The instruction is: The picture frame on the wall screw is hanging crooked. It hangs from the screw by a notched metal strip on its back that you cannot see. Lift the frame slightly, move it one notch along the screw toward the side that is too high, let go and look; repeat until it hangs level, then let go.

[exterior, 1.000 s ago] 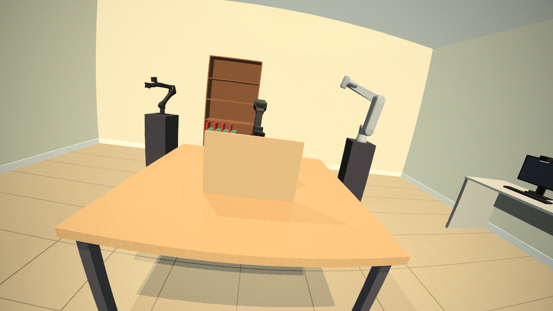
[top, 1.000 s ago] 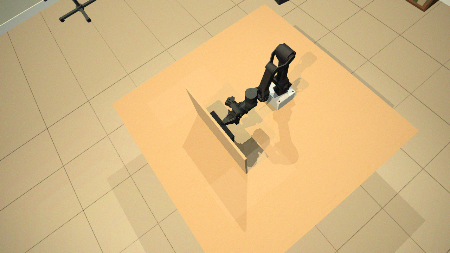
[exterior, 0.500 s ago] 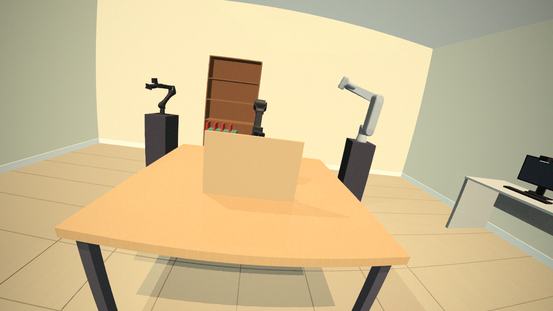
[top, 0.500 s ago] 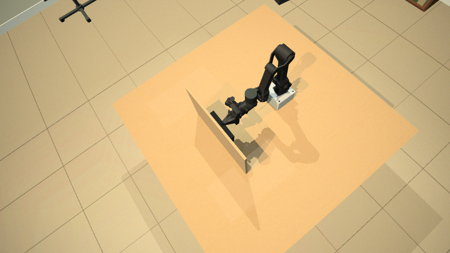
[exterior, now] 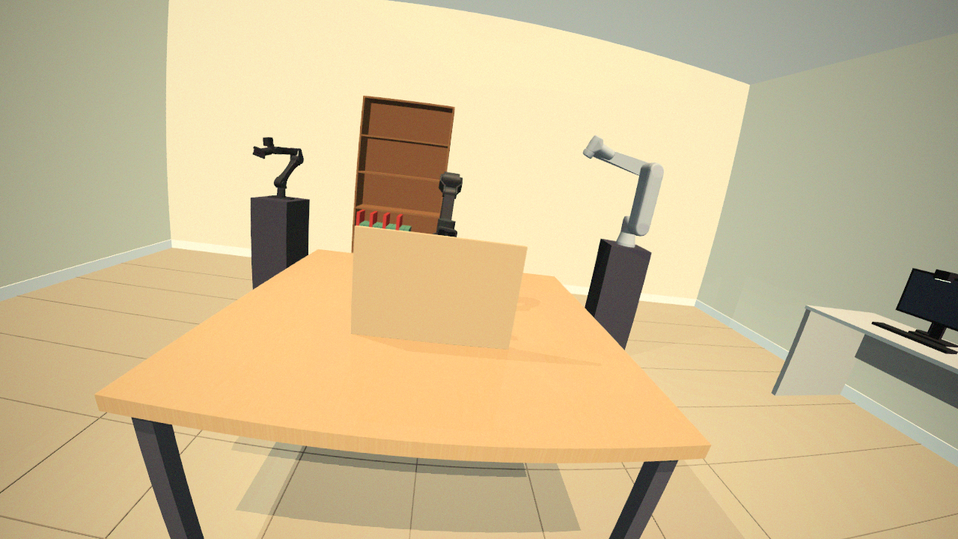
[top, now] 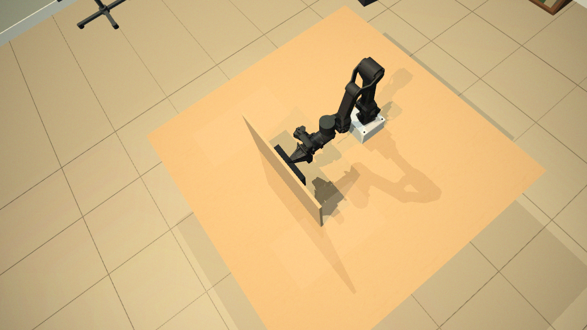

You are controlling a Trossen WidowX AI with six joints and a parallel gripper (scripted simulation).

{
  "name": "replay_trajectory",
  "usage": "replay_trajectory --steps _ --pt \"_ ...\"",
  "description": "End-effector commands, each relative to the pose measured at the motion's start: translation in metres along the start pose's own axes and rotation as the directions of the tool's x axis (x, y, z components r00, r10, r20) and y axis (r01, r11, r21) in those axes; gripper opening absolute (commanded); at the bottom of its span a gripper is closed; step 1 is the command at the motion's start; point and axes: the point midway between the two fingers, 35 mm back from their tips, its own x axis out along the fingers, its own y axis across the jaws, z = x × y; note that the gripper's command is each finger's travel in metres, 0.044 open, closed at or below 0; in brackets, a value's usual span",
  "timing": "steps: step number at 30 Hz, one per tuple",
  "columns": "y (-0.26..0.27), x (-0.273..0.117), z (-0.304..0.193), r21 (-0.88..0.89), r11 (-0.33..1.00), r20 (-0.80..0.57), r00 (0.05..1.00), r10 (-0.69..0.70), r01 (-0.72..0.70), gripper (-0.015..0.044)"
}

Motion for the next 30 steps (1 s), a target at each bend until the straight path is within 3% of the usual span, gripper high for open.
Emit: replay_trajectory --steps 1,21,30 --pt "0.0002 0.0000 0.0002 0.027 1.000 -0.005 1.000 0.004 -0.004 0.0000" --pt "0.0003 0.0000 0.0006 0.123 0.992 -0.007 1.000 0.004 -0.003 0.0000" --pt "-0.0001 0.0001 0.0005 0.100 0.995 -0.005 1.000 0.002 -0.002 0.0236"
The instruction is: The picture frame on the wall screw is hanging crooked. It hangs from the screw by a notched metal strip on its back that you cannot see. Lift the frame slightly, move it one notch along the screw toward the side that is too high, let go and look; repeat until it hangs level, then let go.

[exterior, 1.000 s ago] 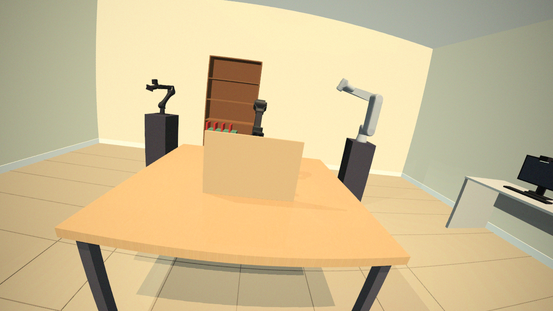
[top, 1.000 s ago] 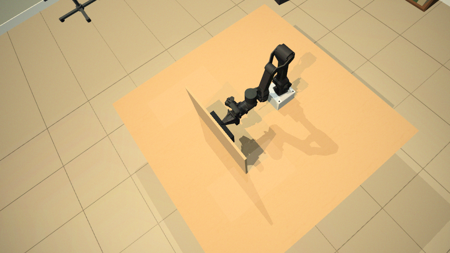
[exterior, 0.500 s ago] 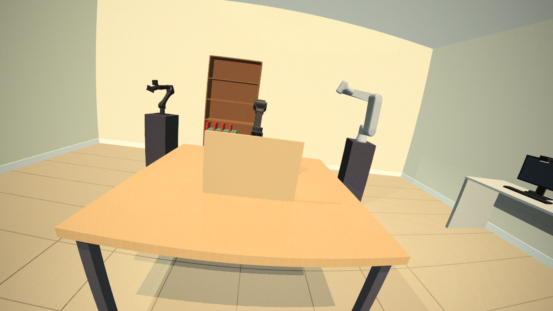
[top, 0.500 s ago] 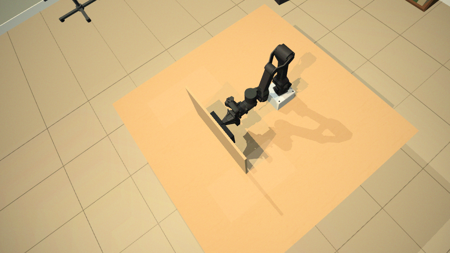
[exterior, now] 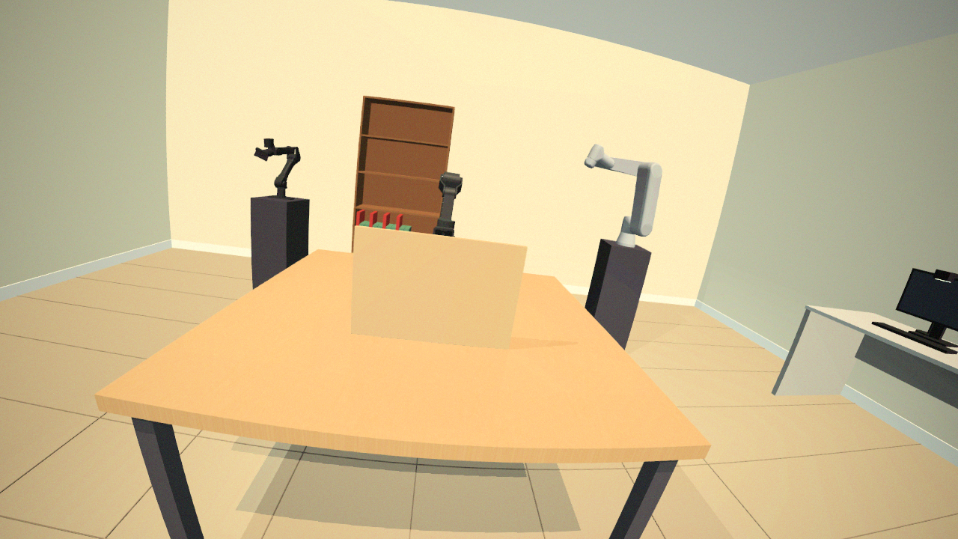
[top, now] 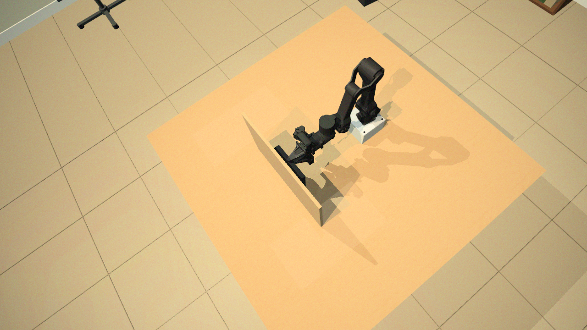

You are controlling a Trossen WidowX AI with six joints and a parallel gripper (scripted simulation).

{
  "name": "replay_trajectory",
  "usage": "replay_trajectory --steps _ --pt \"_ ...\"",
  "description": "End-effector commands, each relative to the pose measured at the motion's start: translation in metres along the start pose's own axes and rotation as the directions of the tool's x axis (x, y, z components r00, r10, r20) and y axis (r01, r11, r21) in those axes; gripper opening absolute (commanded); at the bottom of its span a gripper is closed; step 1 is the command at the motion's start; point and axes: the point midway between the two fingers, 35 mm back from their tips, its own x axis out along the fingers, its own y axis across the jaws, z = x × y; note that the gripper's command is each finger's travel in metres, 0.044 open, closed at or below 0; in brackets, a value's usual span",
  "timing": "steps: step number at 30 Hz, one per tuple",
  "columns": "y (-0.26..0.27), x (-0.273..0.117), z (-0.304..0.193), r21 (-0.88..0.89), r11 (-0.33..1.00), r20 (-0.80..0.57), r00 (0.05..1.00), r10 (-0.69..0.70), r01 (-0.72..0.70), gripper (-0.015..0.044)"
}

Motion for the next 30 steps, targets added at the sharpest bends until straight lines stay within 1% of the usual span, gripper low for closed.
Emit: replay_trajectory --steps 1,4,6,14,16,20,22,26,30 --pt "0.000 0.000 0.000 -0.005 1.000 0.000 1.000 -0.001 0.001 0.0260" --pt "0.000 0.000 0.000 -0.005 1.000 0.000 1.000 -0.001 0.001 0.0260" --pt "0.001 -0.007 0.000 -0.015 1.000 0.001 1.000 -0.002 0.002 0.0260" --pt "-0.003 -0.086 -0.001 -0.133 0.991 0.005 1.000 -0.025 0.025 0.0260" --pt "-0.007 -0.098 0.000 -0.153 0.988 0.006 1.000 -0.028 0.029 0.0260" --pt "-0.007 -0.100 0.000 -0.156 0.987 0.006 1.000 -0.029 0.030 0.0260" --pt "0.000 -0.090 -0.002 -0.139 0.990 0.002 1.000 -0.024 0.024 0.0260" --pt "0.031 -0.086 -0.007 -0.144 0.989 0.001 1.000 -0.012 0.012 0.0260" --pt "0.067 -0.093 -0.012 -0.150 0.989 -0.001 1.000 -0.002 0.002 0.0260"
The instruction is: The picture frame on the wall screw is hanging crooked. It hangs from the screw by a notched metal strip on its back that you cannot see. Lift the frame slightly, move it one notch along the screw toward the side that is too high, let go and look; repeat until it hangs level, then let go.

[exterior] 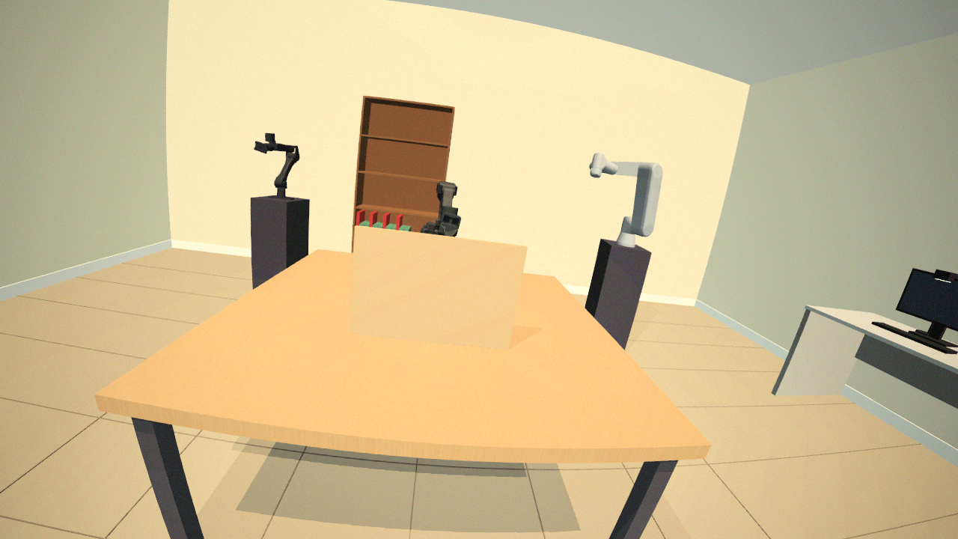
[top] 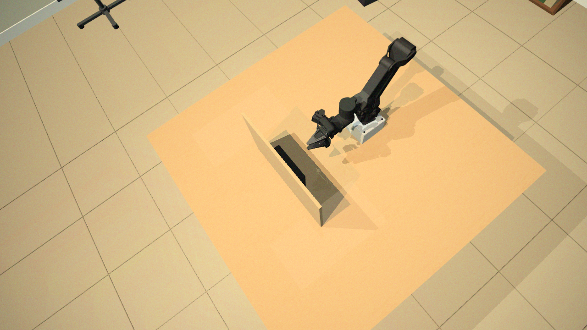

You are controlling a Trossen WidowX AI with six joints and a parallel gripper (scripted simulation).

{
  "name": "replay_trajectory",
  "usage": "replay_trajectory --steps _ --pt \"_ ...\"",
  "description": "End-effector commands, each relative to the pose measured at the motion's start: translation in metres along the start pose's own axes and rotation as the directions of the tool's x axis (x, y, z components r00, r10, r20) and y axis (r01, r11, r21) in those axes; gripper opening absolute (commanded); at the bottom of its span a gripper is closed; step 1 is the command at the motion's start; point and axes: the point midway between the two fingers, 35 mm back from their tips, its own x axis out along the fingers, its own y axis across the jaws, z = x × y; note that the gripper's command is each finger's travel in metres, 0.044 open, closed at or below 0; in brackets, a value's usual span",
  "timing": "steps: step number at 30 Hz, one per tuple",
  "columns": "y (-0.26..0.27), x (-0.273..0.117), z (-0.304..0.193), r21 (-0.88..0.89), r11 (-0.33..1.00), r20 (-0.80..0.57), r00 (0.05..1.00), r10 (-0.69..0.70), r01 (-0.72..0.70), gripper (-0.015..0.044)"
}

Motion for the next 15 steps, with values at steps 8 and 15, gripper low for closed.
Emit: replay_trajectory --steps 8,15 --pt "0.083 -0.038 0.004 -0.014 0.999 0.004 0.999 0.035 -0.035 0.0260" --pt "0.080 -0.035 0.004 -0.009 0.999 0.002 0.999 0.038 -0.038 0.0260"
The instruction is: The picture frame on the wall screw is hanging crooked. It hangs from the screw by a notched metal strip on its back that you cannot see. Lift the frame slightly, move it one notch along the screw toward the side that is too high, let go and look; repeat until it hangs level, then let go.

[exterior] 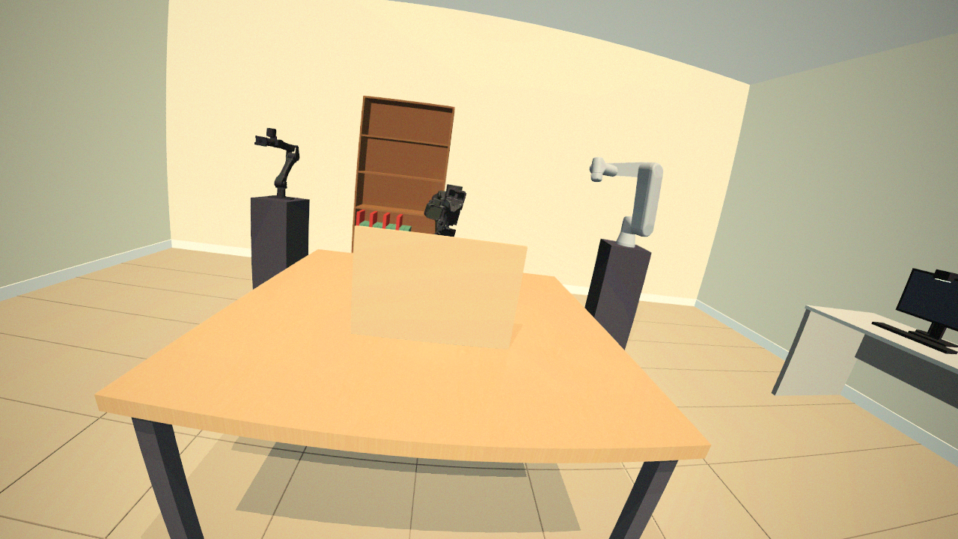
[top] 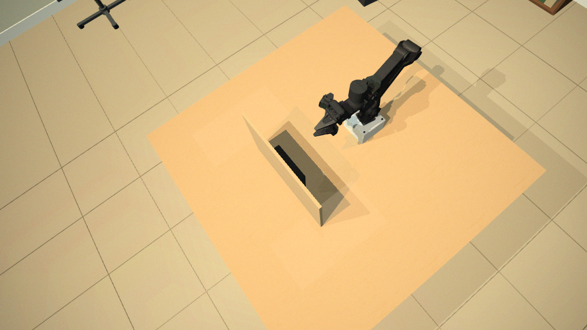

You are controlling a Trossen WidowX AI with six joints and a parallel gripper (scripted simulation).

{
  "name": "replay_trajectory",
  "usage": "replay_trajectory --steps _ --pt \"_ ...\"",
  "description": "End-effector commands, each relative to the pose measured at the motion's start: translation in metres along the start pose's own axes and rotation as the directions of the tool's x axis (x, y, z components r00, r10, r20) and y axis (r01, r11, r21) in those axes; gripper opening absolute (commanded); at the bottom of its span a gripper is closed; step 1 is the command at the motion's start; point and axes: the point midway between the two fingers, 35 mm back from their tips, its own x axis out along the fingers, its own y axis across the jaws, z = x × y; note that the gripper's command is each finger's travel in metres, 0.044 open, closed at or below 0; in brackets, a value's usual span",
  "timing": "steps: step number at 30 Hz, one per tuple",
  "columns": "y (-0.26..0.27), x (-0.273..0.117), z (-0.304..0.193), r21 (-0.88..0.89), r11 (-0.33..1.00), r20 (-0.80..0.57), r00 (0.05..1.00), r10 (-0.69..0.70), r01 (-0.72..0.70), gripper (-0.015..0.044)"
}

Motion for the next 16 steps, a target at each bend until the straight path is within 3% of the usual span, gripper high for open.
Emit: replay_trajectory --steps 1,16 --pt "0.0024 -0.0023 0.0005 -0.005 1.000 0.002 1.000 -0.004 0.004 0.0260" --pt "0.0034 -0.0032 0.0007 -0.006 1.000 0.003 1.000 -0.005 0.005 0.0260"
